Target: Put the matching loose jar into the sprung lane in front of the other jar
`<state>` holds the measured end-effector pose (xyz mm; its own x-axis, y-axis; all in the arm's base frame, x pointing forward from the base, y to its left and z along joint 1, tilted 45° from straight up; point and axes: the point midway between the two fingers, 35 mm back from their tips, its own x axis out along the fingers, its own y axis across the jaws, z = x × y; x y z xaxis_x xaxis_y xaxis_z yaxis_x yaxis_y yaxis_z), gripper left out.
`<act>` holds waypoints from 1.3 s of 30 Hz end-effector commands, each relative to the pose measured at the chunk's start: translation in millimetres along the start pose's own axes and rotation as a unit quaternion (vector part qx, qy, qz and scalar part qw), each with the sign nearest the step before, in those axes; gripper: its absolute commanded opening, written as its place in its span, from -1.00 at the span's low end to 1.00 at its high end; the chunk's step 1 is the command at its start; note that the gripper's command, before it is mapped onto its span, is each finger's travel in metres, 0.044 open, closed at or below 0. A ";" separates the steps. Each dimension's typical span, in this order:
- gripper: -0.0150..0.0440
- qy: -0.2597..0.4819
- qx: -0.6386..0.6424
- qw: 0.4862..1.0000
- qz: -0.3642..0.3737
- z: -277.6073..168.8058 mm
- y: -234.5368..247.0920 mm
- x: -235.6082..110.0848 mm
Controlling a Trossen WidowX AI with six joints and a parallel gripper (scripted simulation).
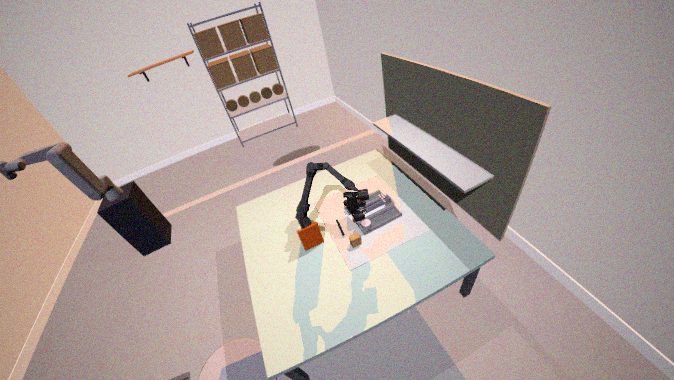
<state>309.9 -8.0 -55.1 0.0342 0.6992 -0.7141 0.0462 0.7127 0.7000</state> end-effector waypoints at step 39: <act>-0.49 -0.009 -0.008 1.000 0.003 27.7 4.8 -6.1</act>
<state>327.4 -9.1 -51.8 0.0288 0.6980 -0.7155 0.0448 0.7142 0.6985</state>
